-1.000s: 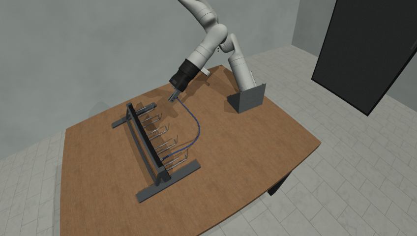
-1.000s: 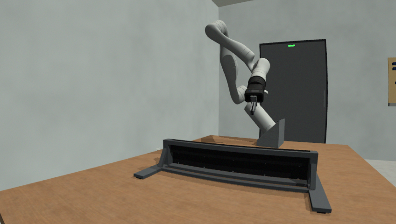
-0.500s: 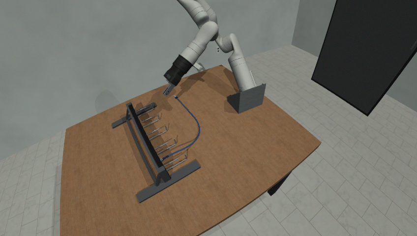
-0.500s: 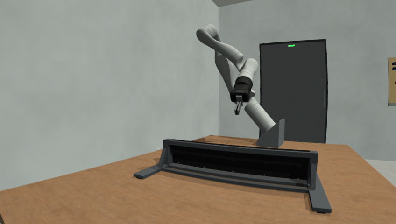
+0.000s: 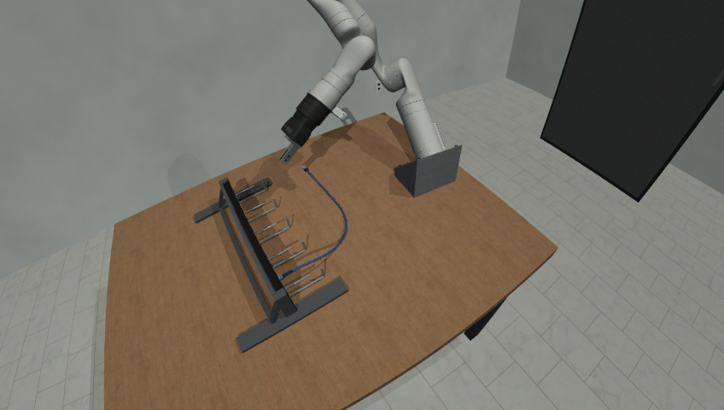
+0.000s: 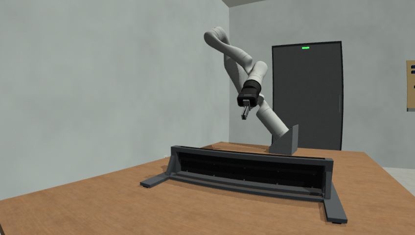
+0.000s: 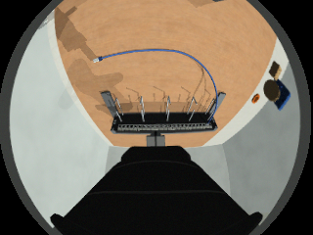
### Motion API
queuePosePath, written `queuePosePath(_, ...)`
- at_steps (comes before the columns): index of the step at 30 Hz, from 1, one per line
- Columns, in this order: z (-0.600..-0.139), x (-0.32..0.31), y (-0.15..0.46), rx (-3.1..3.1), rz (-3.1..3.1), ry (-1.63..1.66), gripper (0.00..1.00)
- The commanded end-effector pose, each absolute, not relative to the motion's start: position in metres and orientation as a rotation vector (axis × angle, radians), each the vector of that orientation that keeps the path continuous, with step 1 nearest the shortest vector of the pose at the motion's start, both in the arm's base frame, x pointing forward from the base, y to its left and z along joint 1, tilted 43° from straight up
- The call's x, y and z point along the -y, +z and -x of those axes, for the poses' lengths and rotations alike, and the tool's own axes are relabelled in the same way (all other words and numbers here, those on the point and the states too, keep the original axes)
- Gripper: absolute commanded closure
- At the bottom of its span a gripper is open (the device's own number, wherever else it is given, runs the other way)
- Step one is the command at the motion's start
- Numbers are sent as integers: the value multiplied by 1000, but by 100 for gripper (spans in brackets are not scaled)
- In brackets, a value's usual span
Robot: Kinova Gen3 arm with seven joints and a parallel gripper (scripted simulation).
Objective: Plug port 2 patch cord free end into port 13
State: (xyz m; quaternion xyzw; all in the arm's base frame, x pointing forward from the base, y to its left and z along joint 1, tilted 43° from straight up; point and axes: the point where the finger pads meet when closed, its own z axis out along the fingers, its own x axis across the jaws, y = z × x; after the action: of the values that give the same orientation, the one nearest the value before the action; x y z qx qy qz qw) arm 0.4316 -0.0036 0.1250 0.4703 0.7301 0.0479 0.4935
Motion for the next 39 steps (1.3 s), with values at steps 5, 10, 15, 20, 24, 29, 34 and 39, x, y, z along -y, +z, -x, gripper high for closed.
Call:
queuePosePath(5,-441,8,119,-1769,-1142,116,100)
queuePosePath(10,-457,17,109,-1769,-1142,116,100)
queuePosePath(15,-470,23,100,-1769,-1142,116,100)
queuePosePath(20,-496,37,83,-1769,-1142,116,100)
queuePosePath(24,-517,48,69,-1769,-1142,116,100)
queuePosePath(29,-534,56,58,-1769,-1142,116,100)
queuePosePath(34,-537,58,55,-1769,-1142,116,100)
queuePosePath(39,-538,58,55,-1769,-1142,116,100)
